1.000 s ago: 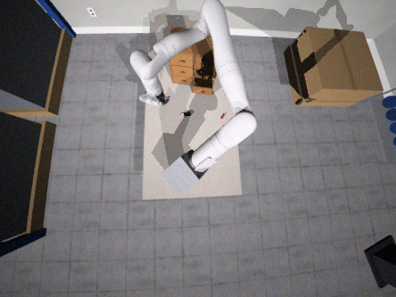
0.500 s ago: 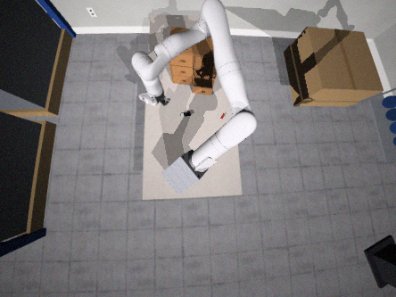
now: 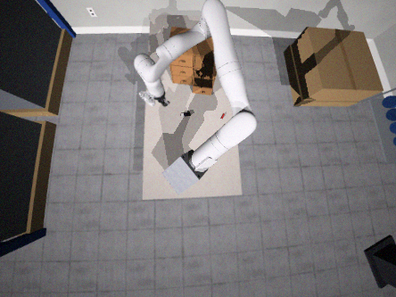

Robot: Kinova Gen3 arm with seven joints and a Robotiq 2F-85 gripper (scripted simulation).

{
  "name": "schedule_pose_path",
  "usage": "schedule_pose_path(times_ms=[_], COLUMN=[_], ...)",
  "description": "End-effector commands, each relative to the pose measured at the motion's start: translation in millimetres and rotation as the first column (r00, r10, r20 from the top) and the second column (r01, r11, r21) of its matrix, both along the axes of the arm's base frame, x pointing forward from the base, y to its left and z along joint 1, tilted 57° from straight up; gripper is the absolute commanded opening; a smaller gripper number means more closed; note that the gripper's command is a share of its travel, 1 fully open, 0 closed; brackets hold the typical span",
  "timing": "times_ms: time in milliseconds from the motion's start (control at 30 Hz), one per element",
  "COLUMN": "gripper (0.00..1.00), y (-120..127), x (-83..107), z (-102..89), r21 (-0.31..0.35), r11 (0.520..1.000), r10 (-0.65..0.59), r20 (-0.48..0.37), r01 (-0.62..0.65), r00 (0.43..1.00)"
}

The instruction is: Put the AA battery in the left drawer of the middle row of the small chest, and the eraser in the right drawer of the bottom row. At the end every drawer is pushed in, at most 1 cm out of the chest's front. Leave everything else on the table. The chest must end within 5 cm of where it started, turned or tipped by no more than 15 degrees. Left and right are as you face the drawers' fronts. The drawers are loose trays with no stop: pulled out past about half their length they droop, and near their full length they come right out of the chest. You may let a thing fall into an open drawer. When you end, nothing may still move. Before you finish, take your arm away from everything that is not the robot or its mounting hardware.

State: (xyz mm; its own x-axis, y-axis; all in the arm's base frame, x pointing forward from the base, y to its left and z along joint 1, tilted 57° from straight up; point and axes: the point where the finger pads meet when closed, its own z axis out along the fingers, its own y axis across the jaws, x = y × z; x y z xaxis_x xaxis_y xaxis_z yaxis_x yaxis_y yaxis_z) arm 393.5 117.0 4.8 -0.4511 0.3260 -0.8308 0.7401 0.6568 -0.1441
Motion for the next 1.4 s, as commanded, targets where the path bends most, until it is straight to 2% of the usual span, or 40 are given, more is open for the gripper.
schedule_pose_path(times_ms=[0,167,233,367,733,800,1033,1300,1367], gripper=[0.33,0.33,0.33,0.33,0.33,0.33,0.33,0.33,0.33], y=[-2,-7,-7,-11,-23,-23,-33,-44,-44], x=[1.3,4.4,4.4,7.1,14.5,14.5,19.1,24.1,24.1], z=[0.5,0.1,0.1,-0.2,-0.7,-0.7,-0.7,-0.4,-0.4], r21=[0.022,0.087,0.087,0.145,0.335,0.335,0.47,0.625,0.625], r11=[1.0,0.993,0.993,0.982,0.917,0.917,0.845,0.735,0.735], r10=[-0.021,-0.086,-0.086,-0.144,-0.333,-0.333,-0.467,-0.622,-0.622], r20=[0.032,0.113,0.113,0.178,0.341,0.341,0.419,0.469,0.469], r01=[0.021,0.076,0.076,0.119,0.217,0.217,0.254,0.261,0.261], r00=[0.999,0.99,0.99,0.973,0.879,0.879,0.779,0.627,0.627])
